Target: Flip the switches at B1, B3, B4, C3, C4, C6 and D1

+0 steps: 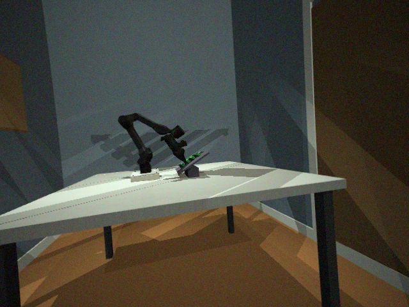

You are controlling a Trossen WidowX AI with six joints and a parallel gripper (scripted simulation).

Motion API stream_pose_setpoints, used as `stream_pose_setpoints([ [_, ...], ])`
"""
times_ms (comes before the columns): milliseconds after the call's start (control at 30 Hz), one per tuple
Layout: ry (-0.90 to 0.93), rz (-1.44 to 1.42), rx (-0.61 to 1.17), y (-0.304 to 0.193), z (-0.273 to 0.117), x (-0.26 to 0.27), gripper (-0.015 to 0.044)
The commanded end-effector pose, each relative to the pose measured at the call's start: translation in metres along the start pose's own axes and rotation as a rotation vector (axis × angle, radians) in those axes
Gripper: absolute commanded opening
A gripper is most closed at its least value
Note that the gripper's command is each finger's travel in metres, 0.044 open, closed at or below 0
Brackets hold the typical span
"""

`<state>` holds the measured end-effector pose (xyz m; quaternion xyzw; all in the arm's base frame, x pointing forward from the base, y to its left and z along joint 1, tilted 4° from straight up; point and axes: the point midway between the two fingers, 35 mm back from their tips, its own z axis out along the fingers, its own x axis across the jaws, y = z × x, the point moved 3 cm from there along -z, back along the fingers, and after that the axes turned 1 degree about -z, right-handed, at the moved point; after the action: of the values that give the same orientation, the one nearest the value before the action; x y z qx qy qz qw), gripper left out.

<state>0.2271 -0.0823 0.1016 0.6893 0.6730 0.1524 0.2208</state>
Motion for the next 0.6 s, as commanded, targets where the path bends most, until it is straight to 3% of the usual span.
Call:
stream_pose_setpoints([
  [0, -0.002, 0.007, -0.001, 0.0, 0.001, 0.0, 0.0],
  [367, 0.0, 0.0, 0.0, 0.001, -0.001, 0.0, 0.0],
  [567, -0.001, 0.007, 0.028, 0.003, -0.063, 0.0, 0.0],
])
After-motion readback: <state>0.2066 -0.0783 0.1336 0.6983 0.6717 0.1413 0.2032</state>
